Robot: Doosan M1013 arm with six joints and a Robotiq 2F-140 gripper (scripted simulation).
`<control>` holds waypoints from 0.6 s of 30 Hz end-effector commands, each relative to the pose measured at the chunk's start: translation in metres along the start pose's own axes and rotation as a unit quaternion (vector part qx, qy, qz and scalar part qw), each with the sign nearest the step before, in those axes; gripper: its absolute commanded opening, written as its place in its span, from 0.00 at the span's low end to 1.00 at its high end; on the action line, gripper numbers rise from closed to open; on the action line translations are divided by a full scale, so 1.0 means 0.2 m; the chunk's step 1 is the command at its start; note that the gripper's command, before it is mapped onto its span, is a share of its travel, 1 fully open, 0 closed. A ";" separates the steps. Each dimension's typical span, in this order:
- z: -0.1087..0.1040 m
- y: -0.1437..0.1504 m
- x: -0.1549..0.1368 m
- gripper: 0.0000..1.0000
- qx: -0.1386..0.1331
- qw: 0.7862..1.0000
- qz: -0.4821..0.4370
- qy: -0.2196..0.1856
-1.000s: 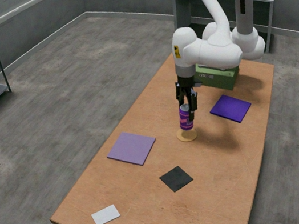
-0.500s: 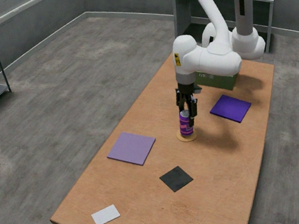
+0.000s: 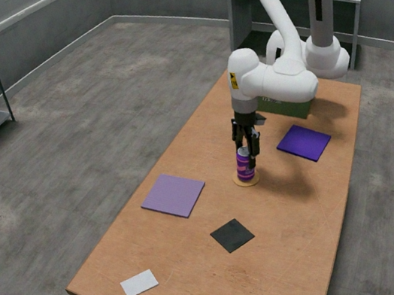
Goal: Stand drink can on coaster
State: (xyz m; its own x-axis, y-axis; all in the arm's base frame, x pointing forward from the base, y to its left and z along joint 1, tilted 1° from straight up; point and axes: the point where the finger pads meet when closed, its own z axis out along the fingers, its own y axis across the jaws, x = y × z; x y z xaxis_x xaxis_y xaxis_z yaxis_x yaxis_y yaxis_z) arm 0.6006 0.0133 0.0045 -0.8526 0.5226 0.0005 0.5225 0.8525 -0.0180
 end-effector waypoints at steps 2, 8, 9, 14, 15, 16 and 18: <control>0.00 0.00 0.00 0.10 0.000 1.000 0.000 0.000; 0.00 0.00 0.00 1.00 0.000 1.000 0.000 0.000; 0.00 0.00 0.00 1.00 0.000 1.000 0.000 0.000; 0.00 0.00 0.00 1.00 0.000 1.000 0.000 0.000; 0.00 0.00 0.00 1.00 0.000 1.000 0.000 0.000; 0.00 0.00 0.00 1.00 0.000 1.000 0.000 0.000; 0.00 0.00 0.00 1.00 0.000 1.000 0.000 0.000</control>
State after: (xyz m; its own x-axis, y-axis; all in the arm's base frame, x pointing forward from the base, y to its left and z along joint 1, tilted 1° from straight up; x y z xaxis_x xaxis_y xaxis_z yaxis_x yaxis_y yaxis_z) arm 0.6006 0.0133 0.0045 -0.8526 0.5226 0.0005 0.5225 0.8525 -0.0180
